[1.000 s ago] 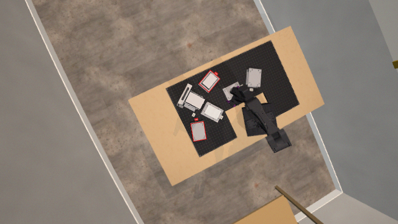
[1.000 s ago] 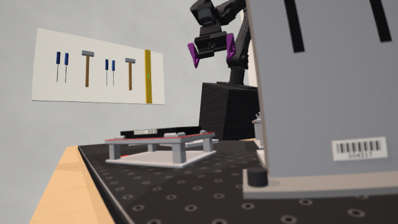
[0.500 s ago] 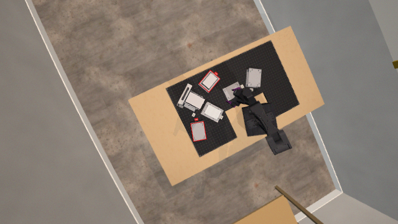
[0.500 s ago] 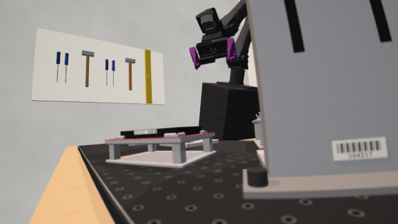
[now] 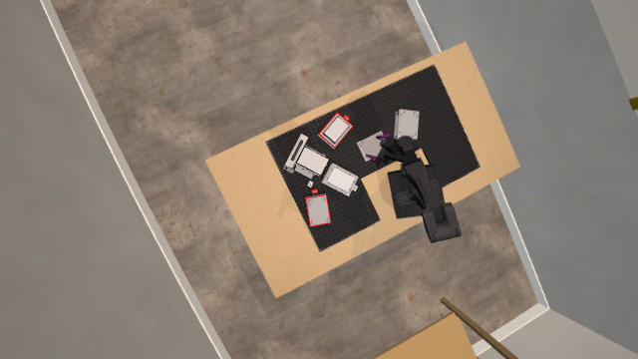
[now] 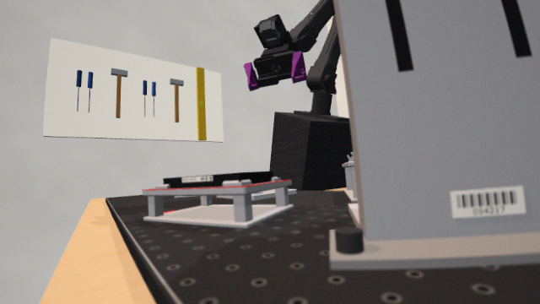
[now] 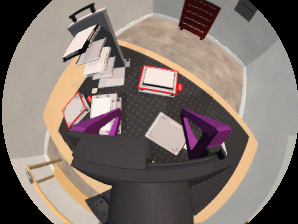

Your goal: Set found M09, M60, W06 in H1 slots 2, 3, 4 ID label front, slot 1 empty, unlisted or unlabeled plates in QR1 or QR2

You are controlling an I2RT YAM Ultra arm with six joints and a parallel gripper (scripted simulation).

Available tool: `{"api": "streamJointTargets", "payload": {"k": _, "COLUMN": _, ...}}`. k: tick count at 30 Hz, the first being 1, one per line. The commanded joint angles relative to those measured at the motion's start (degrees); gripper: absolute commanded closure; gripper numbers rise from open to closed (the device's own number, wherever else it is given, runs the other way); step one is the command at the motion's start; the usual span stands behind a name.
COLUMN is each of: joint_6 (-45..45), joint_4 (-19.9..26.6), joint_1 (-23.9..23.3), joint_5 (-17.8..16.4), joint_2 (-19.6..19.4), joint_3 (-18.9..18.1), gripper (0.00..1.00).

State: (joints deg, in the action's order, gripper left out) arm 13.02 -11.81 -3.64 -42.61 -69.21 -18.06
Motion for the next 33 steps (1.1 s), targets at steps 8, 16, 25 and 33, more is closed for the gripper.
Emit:
{"api": "streamJointTargets", "payload": {"k": 8, "joint_6": 8.37, "joint_4": 1.59, "joint_1": -7.08, "joint_5": -7.06, "joint_2": -4.44, "joint_3": -1.73, "gripper": 0.0}}
{"api": "streamJointTargets", "payload": {"k": 16, "joint_6": 16.86, "joint_4": 5.44, "joint_1": -14.17, "joint_5": -11.86, "joint_2": -9.34, "joint_3": -3.76, "gripper": 0.0}}
{"api": "streamJointTargets", "payload": {"k": 25, "joint_6": 25.14, "joint_4": 10.11, "joint_1": -19.86, "joint_5": -15.2, "joint_2": -14.26, "joint_3": -6.47, "gripper": 0.0}}
{"api": "streamJointTargets", "payload": {"k": 33, "joint_6": 35.28, "joint_4": 16.78, "joint_1": -25.75, "joint_5": -17.97, "joint_2": -20.41, "joint_3": -10.57, "gripper": 0.0}}
